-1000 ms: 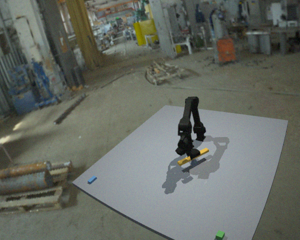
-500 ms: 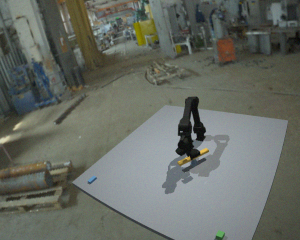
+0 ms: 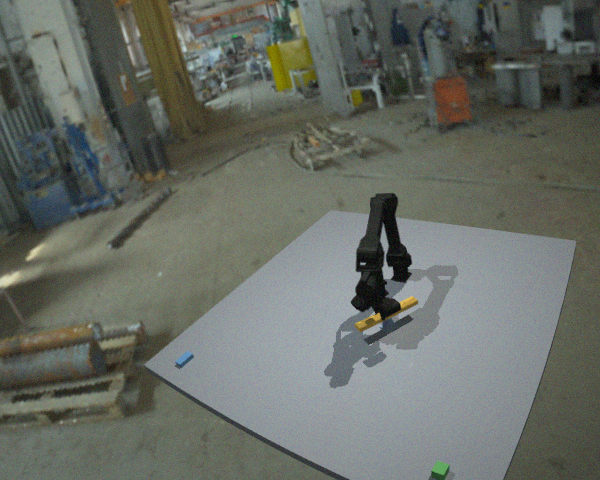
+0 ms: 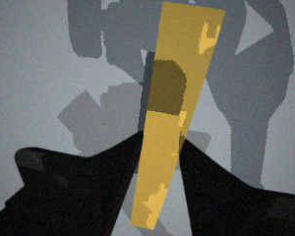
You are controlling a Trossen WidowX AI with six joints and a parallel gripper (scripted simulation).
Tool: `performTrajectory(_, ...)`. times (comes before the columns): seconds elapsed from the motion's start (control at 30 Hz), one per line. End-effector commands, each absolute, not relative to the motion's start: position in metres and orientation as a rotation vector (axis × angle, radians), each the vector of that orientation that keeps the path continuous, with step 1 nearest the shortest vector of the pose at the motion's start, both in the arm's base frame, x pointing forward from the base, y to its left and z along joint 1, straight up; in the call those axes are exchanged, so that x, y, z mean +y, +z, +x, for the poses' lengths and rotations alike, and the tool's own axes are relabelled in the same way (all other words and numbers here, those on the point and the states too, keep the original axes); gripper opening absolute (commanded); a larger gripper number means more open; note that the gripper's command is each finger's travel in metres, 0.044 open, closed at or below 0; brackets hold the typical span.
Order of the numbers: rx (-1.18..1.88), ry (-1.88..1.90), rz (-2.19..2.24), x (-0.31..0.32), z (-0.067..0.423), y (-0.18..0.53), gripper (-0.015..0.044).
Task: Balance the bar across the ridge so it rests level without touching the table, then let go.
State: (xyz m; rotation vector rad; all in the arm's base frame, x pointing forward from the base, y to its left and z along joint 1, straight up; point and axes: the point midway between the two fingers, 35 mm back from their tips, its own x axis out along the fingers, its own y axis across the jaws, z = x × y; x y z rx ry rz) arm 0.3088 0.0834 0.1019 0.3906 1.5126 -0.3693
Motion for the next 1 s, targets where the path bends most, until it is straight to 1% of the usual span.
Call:
performTrajectory(0.0, 1.511, -0.373, 0.396, 0.0835, 0.3090, 0.1011, 0.0000)
performTrajectory(0.97, 1.511, -0.373, 0.396, 0.0834, 0.3089, 0.0987, 0.0000)
